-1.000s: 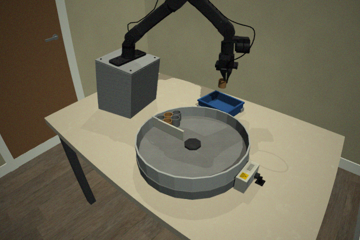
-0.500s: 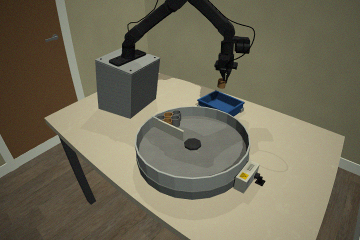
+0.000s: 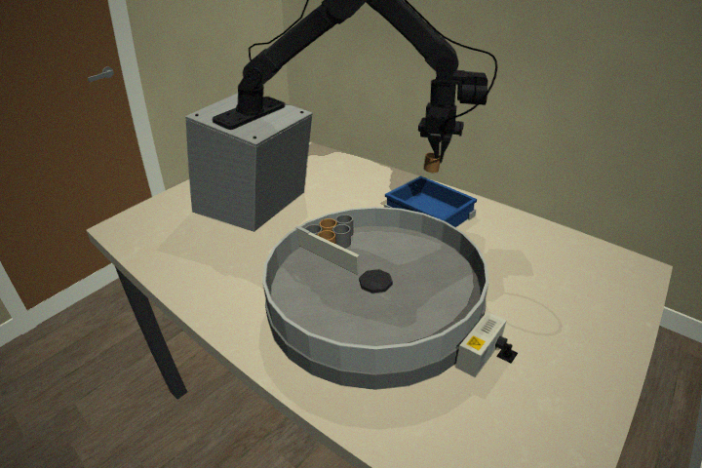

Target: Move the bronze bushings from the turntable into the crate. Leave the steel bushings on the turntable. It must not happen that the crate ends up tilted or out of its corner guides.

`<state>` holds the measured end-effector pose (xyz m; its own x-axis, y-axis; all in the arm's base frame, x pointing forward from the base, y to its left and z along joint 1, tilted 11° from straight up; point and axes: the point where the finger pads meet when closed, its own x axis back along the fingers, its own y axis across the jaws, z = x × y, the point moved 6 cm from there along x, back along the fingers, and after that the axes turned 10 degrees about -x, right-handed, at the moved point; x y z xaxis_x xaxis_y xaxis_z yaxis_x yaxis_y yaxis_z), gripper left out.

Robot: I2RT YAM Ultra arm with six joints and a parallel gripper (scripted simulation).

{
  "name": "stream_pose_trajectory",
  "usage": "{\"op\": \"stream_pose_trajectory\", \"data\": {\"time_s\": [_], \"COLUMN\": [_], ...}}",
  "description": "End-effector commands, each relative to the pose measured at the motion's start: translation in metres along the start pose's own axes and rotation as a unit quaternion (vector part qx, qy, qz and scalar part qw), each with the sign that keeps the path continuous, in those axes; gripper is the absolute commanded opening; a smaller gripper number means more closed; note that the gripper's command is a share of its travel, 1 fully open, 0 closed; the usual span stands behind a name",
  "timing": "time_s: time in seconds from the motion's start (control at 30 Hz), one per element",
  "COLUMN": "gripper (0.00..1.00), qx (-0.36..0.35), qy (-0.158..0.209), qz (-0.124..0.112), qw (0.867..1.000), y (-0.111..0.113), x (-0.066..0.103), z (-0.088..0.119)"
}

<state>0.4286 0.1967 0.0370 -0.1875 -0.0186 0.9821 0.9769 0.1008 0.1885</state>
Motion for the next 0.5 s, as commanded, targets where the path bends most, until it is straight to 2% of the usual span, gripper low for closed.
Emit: {"op": "stream_pose_trajectory", "data": {"time_s": [0.0, 0.13, 0.23, 0.3, 0.33, 0.47], "gripper": [0.00, 0.00, 0.00, 0.00, 0.00, 0.00], "qx": [-0.001, -0.001, 0.001, 0.001, 0.001, 0.002], "qy": [0.000, 0.000, -0.003, -0.003, 0.002, -0.001], "qz": [-0.021, -0.020, -0.010, -0.010, -0.023, -0.015], "qw": [1.000, 1.000, 1.000, 1.000, 1.000, 1.000], "y": [0.011, 0.010, 0.007, 0.007, 0.011, 0.010], "x": [0.018, 0.018, 0.009, 0.009, 0.021, 0.013], "z": [0.004, 0.004, 0.006, 0.006, 0.008, 0.009]}}
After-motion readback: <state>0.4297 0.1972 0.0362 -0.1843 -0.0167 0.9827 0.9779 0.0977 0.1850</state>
